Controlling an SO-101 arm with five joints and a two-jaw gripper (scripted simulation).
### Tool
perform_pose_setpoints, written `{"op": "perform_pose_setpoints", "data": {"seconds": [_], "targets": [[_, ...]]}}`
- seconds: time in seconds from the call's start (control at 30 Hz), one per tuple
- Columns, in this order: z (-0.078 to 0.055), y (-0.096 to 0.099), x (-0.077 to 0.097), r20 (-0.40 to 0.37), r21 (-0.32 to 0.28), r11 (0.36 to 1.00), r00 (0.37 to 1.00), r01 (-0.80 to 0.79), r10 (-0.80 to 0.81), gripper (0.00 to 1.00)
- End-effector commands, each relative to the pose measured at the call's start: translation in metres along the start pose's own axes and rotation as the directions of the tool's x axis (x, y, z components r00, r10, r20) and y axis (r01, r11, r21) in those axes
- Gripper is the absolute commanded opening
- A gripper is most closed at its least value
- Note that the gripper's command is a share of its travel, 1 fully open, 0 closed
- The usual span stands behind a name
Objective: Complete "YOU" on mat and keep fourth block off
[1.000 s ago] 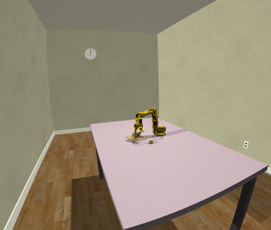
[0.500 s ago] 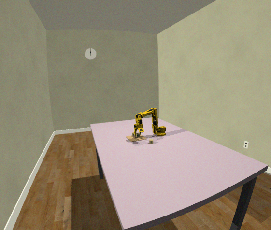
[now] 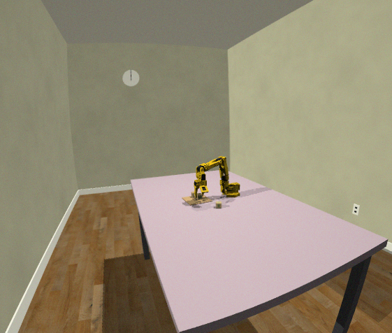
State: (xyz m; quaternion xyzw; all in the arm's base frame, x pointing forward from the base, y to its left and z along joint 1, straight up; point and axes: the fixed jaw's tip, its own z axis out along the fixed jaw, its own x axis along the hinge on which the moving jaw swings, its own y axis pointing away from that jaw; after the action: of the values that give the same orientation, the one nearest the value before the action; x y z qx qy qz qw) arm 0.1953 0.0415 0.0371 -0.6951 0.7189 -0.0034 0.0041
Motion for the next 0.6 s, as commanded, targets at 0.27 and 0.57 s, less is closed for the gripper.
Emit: {"op": "perform_pose_setpoints", "data": {"seconds": [0.27, 0.57], "targets": [[-0.0134, -0.0144, -0.0052, 0.031, 0.117, 0.993, 1.0, -0.002, -0.002, 0.0], [-0.0093, -0.0148, -0.0053, 0.031, 0.117, 0.993, 1.0, -0.002, -0.002, 0.0]]}}
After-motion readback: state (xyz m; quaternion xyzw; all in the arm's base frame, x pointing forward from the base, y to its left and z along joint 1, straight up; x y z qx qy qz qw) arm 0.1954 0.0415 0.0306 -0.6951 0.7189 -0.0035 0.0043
